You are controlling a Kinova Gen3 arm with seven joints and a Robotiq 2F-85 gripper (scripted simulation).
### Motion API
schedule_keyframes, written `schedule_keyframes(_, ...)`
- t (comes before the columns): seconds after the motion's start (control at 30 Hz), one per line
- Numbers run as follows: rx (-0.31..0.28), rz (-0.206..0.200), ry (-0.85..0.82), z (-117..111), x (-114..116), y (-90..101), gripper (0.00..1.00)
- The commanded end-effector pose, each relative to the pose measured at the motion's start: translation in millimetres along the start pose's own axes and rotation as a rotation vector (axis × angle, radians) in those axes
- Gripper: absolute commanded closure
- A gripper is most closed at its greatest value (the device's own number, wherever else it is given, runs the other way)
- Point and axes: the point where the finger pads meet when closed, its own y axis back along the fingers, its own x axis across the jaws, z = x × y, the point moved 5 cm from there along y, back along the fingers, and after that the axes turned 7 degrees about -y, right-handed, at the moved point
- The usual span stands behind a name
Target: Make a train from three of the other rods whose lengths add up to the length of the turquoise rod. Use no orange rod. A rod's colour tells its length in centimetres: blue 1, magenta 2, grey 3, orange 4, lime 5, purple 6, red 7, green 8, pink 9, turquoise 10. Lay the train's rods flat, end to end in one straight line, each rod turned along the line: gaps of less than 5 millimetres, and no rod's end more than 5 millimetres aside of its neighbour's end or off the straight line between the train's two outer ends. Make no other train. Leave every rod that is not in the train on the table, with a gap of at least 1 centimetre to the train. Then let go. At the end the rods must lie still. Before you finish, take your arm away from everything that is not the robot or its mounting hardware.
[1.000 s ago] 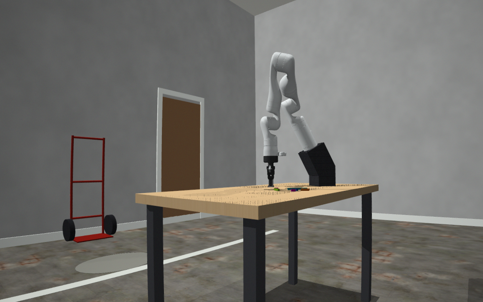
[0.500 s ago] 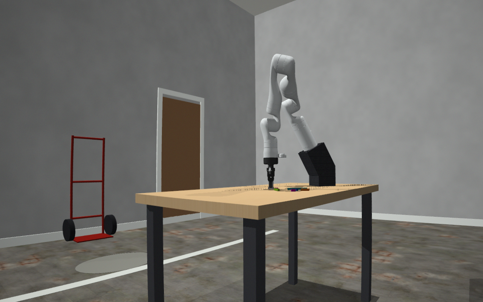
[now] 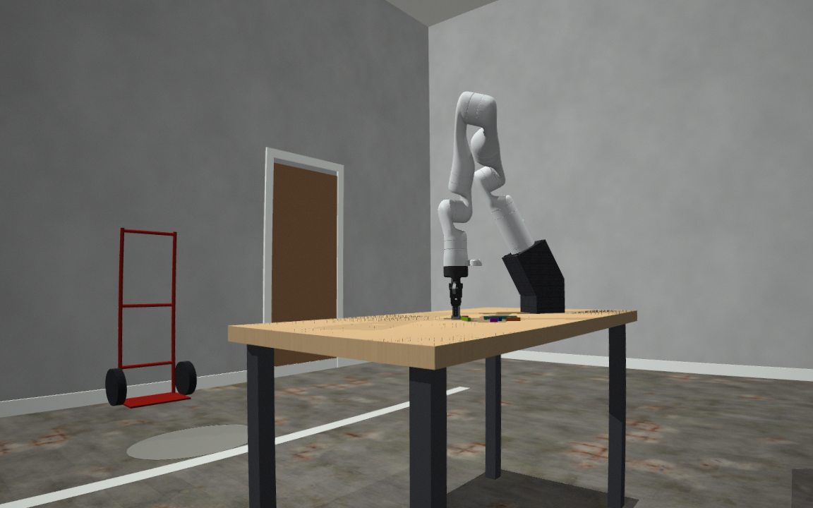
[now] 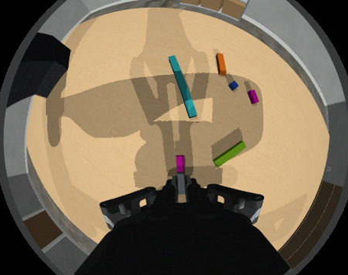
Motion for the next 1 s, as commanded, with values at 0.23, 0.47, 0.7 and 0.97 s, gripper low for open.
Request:
schedule_keyframes(0.23, 0.000, 0.001, 0.000, 0.0, 0.3, 0.3, 0.95)
schedule_keyframes(0.47, 0.000, 0.001, 0.000, 0.0, 0.3, 0.3, 0.95)
schedule_keyframes(0.7, 0.000, 0.001, 0.000, 0.0, 0.3, 0.3, 0.95)
schedule_keyframes(0.97, 0.000, 0.001, 0.000, 0.0, 0.3, 0.3, 0.88)
